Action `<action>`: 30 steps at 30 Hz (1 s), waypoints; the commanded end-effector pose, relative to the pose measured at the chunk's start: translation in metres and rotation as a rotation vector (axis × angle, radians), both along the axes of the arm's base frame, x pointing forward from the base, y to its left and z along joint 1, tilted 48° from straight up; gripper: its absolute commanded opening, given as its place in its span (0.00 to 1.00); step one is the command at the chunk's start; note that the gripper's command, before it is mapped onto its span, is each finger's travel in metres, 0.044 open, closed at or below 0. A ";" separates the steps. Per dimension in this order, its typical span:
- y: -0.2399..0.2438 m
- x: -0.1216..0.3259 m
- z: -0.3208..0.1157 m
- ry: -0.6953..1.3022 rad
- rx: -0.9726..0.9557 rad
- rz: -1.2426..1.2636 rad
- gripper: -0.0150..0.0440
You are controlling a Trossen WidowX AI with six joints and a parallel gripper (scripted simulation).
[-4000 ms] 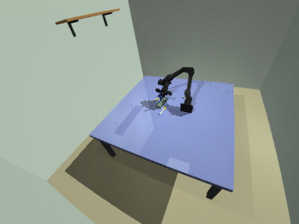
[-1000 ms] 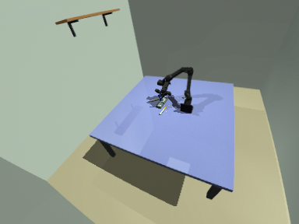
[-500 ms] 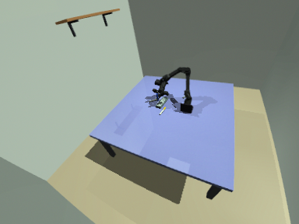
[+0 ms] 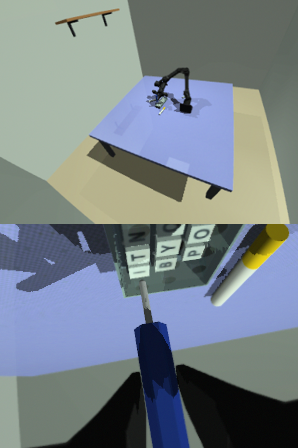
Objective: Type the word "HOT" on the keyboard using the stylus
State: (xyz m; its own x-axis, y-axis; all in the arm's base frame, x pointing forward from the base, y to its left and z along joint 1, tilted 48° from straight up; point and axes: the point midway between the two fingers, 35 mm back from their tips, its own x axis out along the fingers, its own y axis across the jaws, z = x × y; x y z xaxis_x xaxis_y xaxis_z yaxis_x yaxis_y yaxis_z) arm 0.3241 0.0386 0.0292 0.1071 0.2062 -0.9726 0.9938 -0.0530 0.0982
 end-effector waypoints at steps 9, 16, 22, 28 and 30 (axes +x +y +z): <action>-0.004 -0.001 -0.006 0.002 0.003 0.005 0.39; -0.007 -0.001 -0.008 0.002 0.002 0.005 0.39; -0.009 -0.001 -0.010 0.002 0.002 0.005 0.39; -0.011 -0.001 -0.012 0.002 0.002 0.005 0.39; -0.012 -0.001 -0.013 0.002 0.002 0.005 0.39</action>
